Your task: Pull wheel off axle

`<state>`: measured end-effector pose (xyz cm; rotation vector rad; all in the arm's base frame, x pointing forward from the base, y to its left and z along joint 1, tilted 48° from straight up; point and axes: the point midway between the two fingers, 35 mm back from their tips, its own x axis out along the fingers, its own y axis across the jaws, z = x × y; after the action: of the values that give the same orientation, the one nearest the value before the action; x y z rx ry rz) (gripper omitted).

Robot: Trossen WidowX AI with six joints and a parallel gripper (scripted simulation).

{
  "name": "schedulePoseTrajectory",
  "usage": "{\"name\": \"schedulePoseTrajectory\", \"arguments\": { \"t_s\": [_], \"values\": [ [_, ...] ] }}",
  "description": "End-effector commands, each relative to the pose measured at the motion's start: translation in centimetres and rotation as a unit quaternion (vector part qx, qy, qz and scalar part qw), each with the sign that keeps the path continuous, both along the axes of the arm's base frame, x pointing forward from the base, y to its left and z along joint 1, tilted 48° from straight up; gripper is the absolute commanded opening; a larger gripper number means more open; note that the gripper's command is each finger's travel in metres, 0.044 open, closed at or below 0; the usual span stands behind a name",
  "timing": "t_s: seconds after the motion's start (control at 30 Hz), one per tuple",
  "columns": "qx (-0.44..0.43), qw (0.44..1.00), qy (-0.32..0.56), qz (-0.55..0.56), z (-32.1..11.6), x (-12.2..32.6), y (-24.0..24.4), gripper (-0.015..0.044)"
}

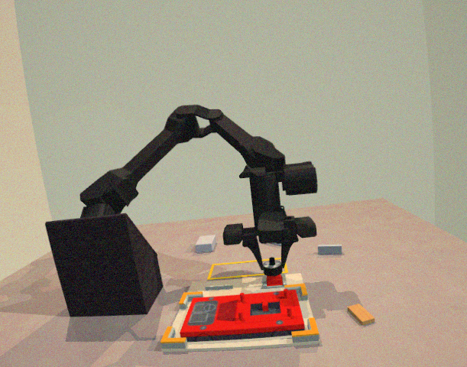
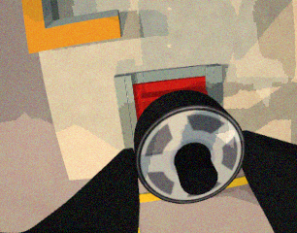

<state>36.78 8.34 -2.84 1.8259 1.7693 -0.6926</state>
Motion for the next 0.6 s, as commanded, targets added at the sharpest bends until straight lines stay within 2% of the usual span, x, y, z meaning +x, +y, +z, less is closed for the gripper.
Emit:
{"name": "schedulePoseTrajectory", "arguments": {
  "t_s": [0.0, 0.03, 0.23, 0.57],
  "values": [
    [0.000, 1.000, -0.002, 0.001, 0.08, 0.03, 0.00, 0.0174],
    [0.000, 1.000, -0.002, 0.001, 0.08, 0.03, 0.00, 0.0168],
    [0.000, 1.000, -0.002, 0.001, 0.16, 0.03, -0.09, 0.0010],
    [0.000, 1.000, -0.002, 0.000, 0.36, 0.03, -0.35, 0.0000]
  ]
}}
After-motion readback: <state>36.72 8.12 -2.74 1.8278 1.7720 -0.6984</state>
